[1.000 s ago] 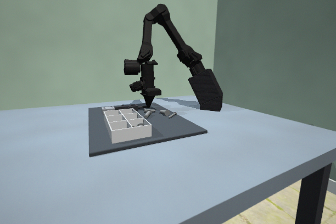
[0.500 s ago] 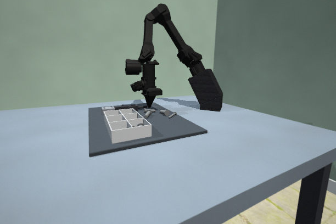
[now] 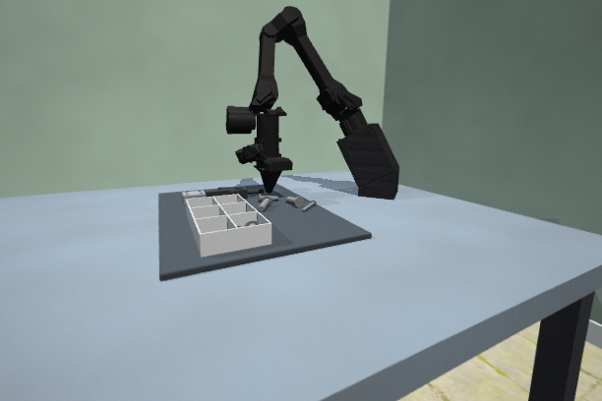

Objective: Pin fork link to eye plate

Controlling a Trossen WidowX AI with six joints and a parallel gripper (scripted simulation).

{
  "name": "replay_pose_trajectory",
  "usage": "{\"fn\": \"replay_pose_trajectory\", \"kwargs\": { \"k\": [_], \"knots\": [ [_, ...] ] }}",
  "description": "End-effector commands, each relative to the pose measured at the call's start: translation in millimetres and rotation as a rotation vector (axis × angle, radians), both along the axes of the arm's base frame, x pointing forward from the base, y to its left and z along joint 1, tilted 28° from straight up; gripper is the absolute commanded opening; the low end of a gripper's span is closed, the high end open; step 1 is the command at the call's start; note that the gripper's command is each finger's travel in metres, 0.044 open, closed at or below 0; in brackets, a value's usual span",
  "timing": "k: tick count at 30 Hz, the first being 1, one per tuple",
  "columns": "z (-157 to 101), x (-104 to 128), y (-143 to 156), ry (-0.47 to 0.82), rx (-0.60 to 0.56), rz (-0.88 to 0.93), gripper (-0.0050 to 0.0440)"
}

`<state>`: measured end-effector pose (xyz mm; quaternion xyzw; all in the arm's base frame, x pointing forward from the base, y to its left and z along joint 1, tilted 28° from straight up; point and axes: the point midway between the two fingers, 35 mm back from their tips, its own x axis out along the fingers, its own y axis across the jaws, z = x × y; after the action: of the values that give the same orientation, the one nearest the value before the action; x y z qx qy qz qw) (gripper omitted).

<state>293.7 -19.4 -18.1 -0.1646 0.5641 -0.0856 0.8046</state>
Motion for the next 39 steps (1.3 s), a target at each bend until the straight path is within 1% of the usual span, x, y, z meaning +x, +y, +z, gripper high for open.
{"fn": "replay_pose_trajectory", "kwargs": {
  "k": [1,4,6,11,17,18,19,21,23,25,26,38,39],
  "knots": [
    [0.0,0.1,0.0,-0.002,0.001,0.003,0.013],
    [7.3,-2.9,2.7,-0.002,0.001,0.003,0.013],
    [7.3,-2.9,2.7,-0.002,0.001,0.003,0.013],
    [25.7,-10.3,9.4,-0.002,0.001,0.003,0.013],
    [25.7,-10.3,9.4,-0.002,0.001,0.003,0.013],
    [22.0,-10.3,8.5,0.005,0.001,0.007,0.013],
    [21.8,-10.3,9.0,0.001,0.006,-0.005,0.0106],
    [20.1,-10.9,13.3,-0.034,0.045,-0.102,0.0058],
    [20.1,-10.9,13.3,-0.034,0.045,-0.102,0.0058],
    [17.5,-11.9,19.7,-0.083,0.099,-0.238,0.001],
    [16.4,-12.4,22.5,-0.093,0.111,-0.268,0.0],
    [9.0,-16.4,40.6,-0.249,0.279,-0.695,0.0],
    [9.0,-16.4,40.6,-0.249,0.279,-0.695,0.0]
  ]
}}
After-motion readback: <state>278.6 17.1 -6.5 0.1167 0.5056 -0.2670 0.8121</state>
